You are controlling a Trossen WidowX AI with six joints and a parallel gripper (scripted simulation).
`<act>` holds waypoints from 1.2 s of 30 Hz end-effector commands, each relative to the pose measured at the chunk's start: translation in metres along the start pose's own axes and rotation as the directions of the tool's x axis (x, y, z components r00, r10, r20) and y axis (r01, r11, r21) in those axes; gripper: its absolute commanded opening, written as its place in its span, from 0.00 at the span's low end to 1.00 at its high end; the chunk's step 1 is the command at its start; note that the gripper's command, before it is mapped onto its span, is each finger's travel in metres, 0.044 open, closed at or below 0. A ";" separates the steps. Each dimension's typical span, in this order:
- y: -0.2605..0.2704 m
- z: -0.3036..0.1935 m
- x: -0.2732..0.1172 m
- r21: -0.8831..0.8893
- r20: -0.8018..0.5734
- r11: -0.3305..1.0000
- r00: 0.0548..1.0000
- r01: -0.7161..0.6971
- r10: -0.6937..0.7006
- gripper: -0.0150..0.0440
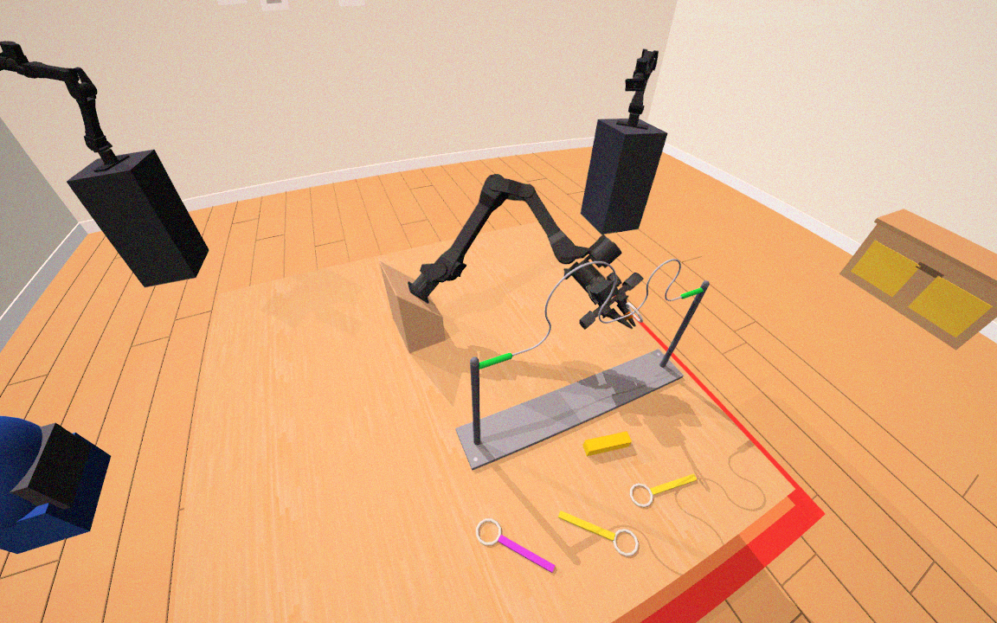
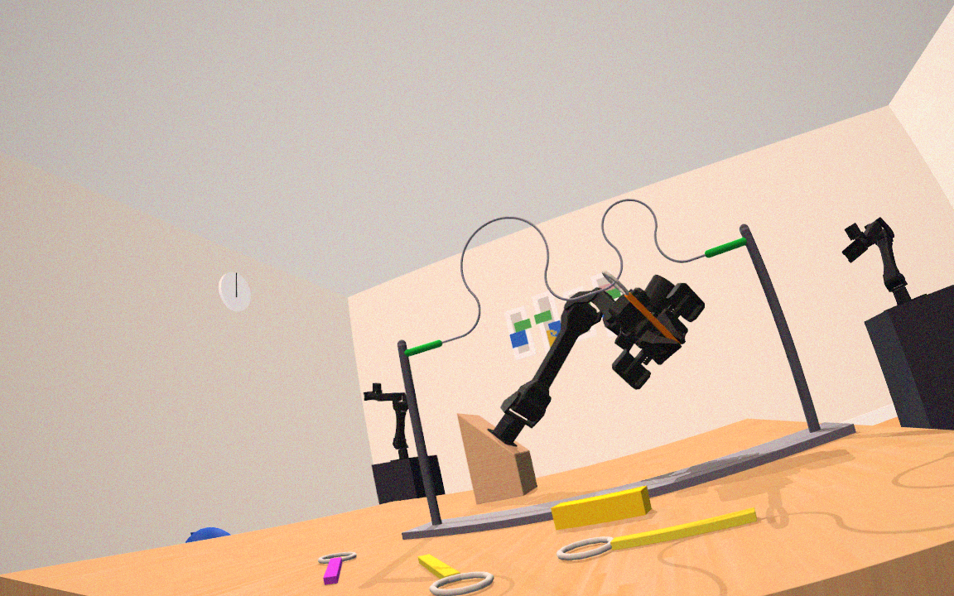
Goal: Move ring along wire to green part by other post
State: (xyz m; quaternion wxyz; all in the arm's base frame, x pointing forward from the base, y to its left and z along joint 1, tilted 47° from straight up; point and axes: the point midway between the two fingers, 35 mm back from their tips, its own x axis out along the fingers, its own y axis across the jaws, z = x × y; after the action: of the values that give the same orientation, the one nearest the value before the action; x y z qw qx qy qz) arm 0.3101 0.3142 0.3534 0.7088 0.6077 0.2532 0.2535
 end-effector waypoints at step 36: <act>-0.093 0.028 -0.022 -0.458 0.032 0.857 0.967 0.238 -0.252 0.00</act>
State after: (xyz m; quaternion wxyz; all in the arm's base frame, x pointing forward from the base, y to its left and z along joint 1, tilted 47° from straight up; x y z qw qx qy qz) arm 0.3168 0.2709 0.2665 0.8520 0.3864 0.2754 0.2215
